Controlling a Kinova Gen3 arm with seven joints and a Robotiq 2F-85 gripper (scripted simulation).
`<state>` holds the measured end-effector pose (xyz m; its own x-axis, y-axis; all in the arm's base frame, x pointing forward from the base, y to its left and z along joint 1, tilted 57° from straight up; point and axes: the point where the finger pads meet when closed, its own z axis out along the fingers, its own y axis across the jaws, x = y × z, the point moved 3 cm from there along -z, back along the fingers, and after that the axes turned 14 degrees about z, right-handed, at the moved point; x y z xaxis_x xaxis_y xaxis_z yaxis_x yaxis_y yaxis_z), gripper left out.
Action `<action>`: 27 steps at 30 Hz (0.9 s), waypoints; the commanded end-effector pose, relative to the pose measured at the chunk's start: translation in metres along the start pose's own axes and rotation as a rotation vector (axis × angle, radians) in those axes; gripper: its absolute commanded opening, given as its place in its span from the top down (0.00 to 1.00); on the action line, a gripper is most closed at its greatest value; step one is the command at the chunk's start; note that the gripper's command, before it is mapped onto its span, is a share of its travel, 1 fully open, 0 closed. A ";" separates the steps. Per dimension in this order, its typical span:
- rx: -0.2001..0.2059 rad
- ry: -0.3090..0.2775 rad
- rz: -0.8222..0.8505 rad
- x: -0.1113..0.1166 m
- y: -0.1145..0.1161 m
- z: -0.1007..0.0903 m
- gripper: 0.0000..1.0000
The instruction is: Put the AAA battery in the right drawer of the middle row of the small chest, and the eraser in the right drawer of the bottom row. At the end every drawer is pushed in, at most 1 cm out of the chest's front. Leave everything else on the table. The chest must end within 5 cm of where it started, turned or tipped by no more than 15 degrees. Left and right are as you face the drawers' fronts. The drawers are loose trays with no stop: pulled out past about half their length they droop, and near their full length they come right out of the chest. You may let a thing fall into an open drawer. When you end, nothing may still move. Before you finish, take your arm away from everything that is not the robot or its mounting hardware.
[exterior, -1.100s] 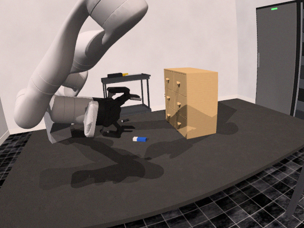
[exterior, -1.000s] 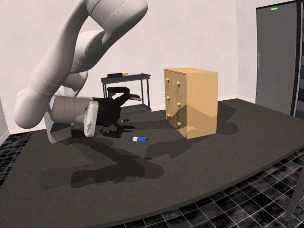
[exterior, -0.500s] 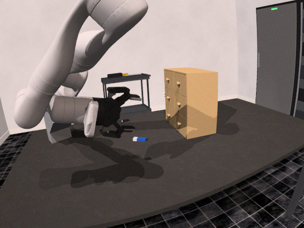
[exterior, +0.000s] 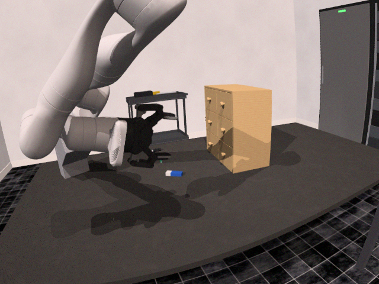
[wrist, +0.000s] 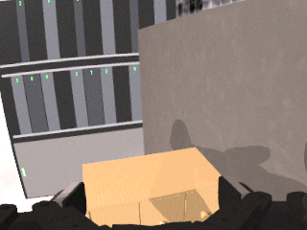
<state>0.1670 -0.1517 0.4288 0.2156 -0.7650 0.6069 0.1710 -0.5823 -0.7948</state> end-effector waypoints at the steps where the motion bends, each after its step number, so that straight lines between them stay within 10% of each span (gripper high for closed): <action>1: -0.001 -0.026 -0.036 -0.003 -0.005 0.002 0.00; 18: 0.014 -0.328 -0.433 -0.042 -0.072 0.032 0.00; 27: -0.009 -0.623 -0.836 -0.097 -0.121 0.056 0.00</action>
<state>0.1807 -0.0191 0.4617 0.4751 -0.0090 0.8799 0.4531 -0.8547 -0.2533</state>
